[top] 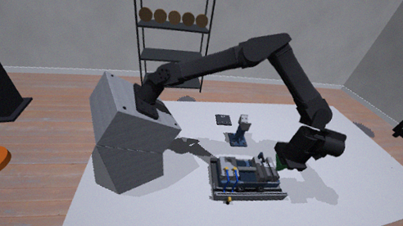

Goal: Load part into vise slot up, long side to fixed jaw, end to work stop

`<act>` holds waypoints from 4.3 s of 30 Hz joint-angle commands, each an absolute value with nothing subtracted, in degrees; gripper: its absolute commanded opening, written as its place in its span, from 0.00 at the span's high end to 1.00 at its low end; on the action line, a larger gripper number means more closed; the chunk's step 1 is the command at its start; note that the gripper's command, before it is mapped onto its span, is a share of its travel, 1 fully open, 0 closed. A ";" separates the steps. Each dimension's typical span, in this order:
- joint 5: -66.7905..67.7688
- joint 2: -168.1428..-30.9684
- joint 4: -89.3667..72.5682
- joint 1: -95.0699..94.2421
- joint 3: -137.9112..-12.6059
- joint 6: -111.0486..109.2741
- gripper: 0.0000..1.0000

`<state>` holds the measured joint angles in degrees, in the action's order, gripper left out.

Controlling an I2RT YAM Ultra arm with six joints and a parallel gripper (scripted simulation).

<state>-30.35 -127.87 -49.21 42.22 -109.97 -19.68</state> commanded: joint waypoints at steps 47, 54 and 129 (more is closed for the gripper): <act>-29.39 -131.96 -43.64 41.12 -111.90 -16.98 1.00; -29.26 -132.50 -42.59 40.43 -112.04 -16.47 1.00; -29.10 -133.62 -43.61 40.07 -114.20 -15.89 1.00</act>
